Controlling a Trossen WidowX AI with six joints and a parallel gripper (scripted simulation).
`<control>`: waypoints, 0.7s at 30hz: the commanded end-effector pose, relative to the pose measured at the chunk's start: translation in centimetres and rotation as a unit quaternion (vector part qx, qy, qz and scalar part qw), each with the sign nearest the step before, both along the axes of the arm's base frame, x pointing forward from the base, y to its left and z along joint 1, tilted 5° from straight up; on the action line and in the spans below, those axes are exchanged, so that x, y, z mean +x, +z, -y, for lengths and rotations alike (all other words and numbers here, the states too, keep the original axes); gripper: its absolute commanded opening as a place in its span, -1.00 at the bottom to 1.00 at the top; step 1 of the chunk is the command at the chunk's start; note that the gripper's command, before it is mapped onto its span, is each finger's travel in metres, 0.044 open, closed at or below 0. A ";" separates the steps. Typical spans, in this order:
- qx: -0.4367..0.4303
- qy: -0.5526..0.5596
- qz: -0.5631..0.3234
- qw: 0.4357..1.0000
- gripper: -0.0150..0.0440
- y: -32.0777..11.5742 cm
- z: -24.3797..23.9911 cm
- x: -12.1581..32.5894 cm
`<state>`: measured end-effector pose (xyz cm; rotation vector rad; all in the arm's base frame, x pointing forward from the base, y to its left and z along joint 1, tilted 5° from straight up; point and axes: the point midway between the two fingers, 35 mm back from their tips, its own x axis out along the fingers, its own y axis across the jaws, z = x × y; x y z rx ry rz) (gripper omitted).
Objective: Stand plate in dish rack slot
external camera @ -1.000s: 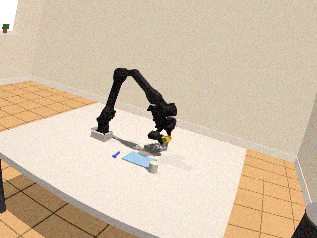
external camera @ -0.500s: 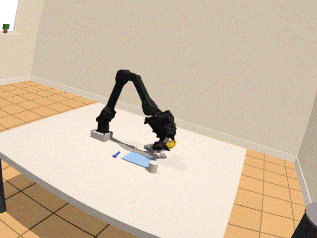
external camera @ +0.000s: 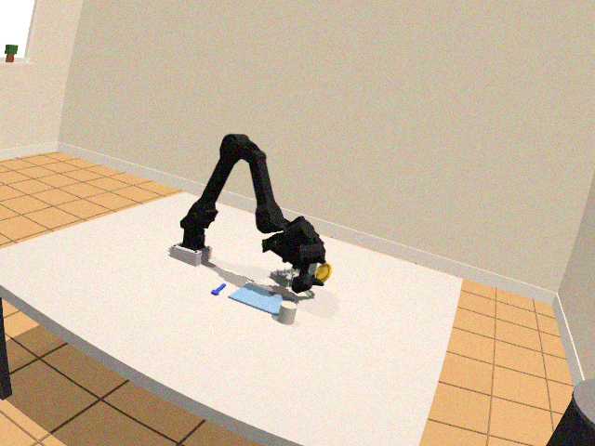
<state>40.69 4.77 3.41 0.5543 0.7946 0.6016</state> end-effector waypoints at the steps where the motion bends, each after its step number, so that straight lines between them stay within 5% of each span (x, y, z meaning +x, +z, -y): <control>1: 0.011 0.022 0.045 0.999 -0.49 -0.1 0.0 -0.4; 21: 0.035 0.117 0.235 0.964 -0.49 0.1 -0.2 -4.8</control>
